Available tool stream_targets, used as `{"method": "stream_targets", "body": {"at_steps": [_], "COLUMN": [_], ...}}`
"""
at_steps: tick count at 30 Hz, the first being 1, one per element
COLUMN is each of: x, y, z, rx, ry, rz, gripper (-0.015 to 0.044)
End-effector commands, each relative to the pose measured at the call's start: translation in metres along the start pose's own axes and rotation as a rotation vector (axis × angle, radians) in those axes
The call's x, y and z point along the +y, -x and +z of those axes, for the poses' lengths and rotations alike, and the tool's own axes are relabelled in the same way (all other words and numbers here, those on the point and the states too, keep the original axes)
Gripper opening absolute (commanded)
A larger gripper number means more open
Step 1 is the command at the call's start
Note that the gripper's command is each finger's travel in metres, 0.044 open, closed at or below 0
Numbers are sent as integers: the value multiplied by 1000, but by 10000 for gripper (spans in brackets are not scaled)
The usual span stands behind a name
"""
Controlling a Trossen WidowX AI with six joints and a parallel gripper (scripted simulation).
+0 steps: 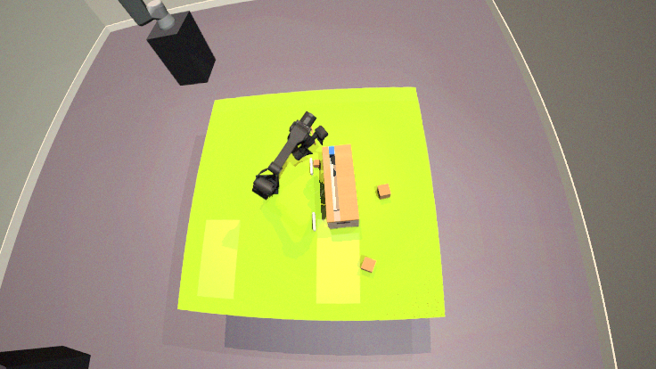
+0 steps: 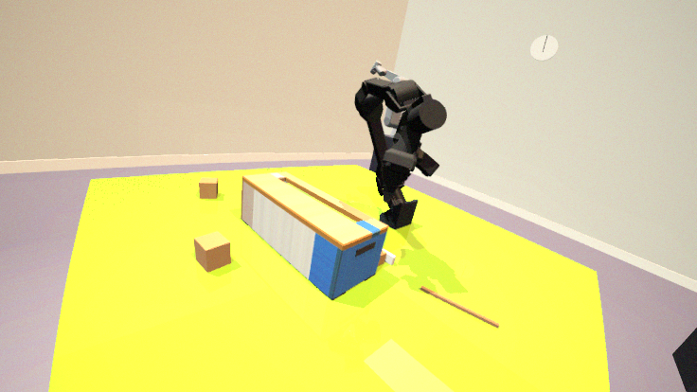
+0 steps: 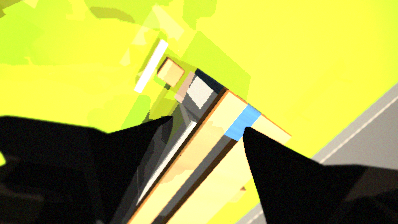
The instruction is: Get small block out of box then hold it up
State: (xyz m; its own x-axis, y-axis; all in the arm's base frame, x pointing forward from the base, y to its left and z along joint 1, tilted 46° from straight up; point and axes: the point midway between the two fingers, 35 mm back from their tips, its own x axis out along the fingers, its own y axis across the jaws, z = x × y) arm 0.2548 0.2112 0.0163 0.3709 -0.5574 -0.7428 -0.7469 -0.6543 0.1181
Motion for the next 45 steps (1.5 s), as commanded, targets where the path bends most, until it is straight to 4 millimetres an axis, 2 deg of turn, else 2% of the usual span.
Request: {"method": "stream_targets", "body": {"at_steps": [1,5,28,30,35,37,45], "x": [8,9,9,10,27,34,35], "y": [-3,-3,-3,-12,-76,-91,-93], "z": [9,10,10,11,15,15,15], "rx": [121,130,130,130,131,133,133], "ry": [928,1092,1097,1097,1097,1097,1097], "rz": [24,35,35,34,34,36,37], "gripper": [285,285,285,285,285,285,285]}}
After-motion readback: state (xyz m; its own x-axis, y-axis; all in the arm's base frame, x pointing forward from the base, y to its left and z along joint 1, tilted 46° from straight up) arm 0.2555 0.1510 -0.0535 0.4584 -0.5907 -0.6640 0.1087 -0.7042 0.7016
